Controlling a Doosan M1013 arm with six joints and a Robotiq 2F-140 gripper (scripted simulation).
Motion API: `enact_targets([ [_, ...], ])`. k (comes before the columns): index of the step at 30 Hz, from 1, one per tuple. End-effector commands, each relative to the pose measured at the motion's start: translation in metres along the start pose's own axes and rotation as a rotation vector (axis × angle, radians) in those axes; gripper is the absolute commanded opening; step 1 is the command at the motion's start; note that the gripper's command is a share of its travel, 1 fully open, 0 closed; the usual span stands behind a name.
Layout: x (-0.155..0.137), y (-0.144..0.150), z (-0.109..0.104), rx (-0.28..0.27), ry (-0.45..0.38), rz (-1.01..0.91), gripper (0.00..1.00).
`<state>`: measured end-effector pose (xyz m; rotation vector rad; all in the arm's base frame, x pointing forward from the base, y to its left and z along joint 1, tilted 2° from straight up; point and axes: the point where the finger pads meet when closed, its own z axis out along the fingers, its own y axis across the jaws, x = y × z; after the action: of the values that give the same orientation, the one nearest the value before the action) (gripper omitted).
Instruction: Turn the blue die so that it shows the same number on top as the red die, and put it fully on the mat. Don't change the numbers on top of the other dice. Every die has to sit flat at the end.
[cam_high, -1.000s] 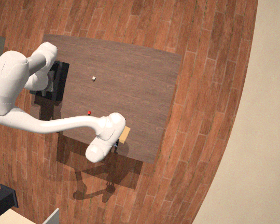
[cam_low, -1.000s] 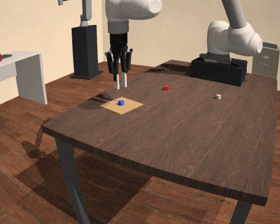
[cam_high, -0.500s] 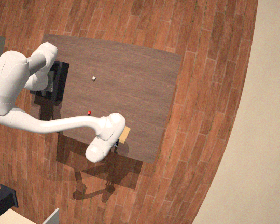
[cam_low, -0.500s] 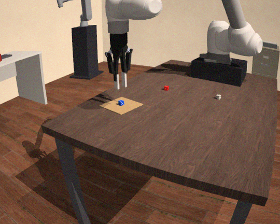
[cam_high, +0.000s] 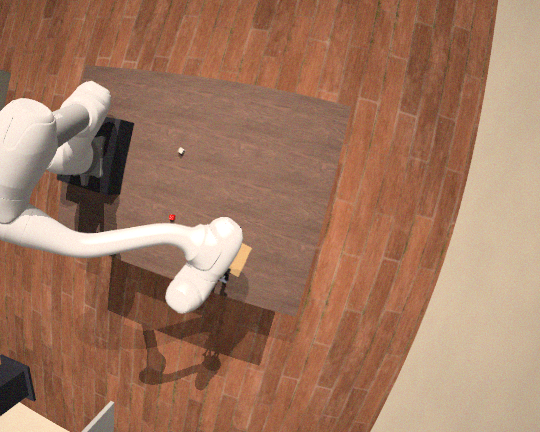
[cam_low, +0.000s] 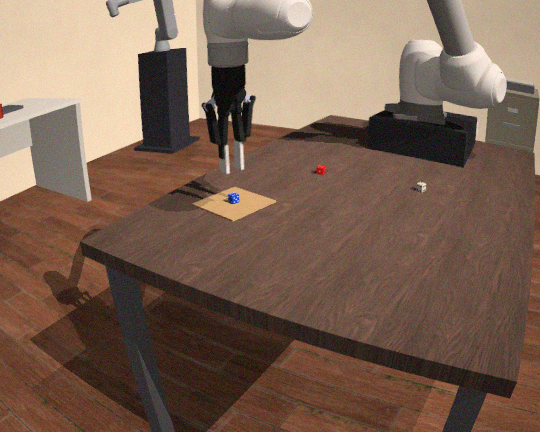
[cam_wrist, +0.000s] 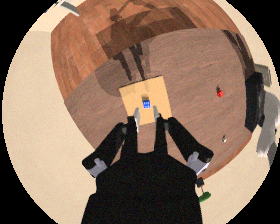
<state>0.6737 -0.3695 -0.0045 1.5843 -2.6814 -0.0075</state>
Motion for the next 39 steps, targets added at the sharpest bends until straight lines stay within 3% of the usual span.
enact_targets([
  [1, -0.001, 0.0, 0.007, 0.001, 0.003, -0.008, 0.29],
  [39, -0.001, 0.0, 0.05, 0.001, 0.003, -0.008, 0.29],
])
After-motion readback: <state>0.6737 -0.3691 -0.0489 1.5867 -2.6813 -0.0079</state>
